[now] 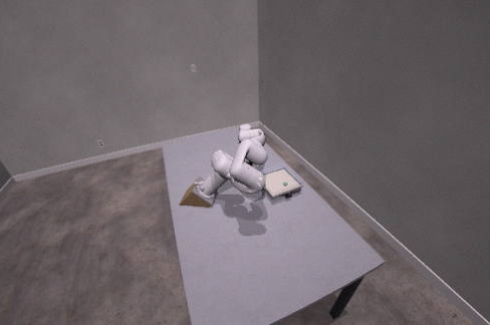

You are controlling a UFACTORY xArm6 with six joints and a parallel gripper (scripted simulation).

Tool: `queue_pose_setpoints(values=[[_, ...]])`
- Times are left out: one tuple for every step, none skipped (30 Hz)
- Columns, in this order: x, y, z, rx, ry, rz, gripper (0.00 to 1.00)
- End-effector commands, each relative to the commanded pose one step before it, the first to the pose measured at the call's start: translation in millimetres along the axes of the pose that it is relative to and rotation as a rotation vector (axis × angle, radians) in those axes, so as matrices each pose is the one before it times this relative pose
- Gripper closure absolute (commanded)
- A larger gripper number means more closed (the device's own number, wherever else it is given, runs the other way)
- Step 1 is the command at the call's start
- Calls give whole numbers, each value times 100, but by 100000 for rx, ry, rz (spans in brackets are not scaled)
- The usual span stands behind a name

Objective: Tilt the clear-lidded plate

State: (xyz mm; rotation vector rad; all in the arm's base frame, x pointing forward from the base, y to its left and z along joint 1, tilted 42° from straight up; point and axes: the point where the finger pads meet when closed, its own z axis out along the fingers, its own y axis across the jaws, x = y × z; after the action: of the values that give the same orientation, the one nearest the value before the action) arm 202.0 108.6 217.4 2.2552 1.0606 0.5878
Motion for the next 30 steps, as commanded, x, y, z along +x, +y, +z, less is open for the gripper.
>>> queue_pose_setpoints(values=[[122, -30, -133, 329, 406, 73, 100], [0, 0, 0, 0, 0, 0, 100], [0, 0, 0, 0, 0, 0, 100], [0, 0, 0, 0, 0, 0, 100], [3, -17, 39, 0, 0, 0, 100], [3, -17, 39, 0, 0, 0, 100], [3, -17, 39, 0, 0, 0, 100], [3, -17, 39, 0, 0, 0, 100], [7, -7, 18, 0, 0, 0, 100], [7, -7, 18, 0, 0, 0, 100], [7, -7, 18, 0, 0, 0, 100], [7, -7, 18, 0, 0, 0, 100], [7, -7, 18, 0, 0, 0, 100], [7, -7, 18, 0, 0, 0, 100], [0, 0, 0, 0, 0, 0, 100], [0, 0, 0, 0, 0, 0, 100], [0, 0, 0, 0, 0, 0, 100], [0, 0, 0, 0, 0, 0, 100], [0, 0, 0, 0, 0, 0, 100], [0, 0, 0, 0, 0, 0, 100], [0, 0, 0, 0, 0, 0, 100], [23, -1, 3, 0, 0, 0, 100], [23, -1, 3, 0, 0, 0, 100], [23, -1, 3, 0, 0, 0, 100], [23, -1, 3, 0, 0, 0, 100], [10, 1, -1, 0, 0, 0, 100], [10, 1, -1, 0, 0, 0, 100], [10, 1, -1, 0, 0, 0, 100], [10, 1, -1, 0, 0, 0, 100], [10, 1, -1, 0, 0, 0, 100]])
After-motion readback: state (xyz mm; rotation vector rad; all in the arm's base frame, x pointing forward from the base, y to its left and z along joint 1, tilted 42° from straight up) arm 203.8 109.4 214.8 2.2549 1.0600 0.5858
